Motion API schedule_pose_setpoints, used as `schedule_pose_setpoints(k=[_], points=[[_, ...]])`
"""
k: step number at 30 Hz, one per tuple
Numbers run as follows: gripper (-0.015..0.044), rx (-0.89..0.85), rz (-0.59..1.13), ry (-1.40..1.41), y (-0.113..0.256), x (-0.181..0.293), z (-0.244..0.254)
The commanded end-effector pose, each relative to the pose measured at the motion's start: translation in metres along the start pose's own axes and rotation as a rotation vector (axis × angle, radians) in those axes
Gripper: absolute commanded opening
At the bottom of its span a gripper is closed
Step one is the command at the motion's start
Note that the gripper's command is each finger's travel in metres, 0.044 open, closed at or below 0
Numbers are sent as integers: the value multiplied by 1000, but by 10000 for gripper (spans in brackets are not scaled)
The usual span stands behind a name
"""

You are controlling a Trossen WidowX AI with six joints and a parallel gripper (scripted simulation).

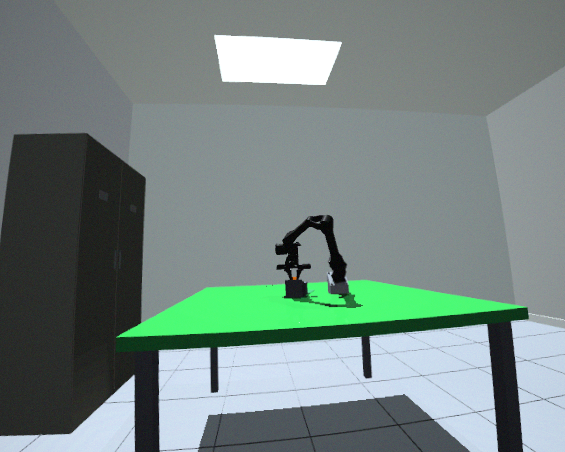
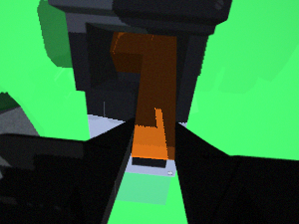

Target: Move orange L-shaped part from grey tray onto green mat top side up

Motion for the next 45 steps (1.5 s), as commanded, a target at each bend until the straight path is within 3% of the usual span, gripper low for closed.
schedule_pose_setpoints(k=[1,45], points=[[0,1,0,2,0,0,0],[0,0,-3,-6,64,1,0]])
Point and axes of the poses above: the point midway between the two fingers, 35 mm back from their tips, its own y axis back along the fingers, its own z axis across the jaws, x = y × z, the point moved 3 cm from there along y, back along the fingers
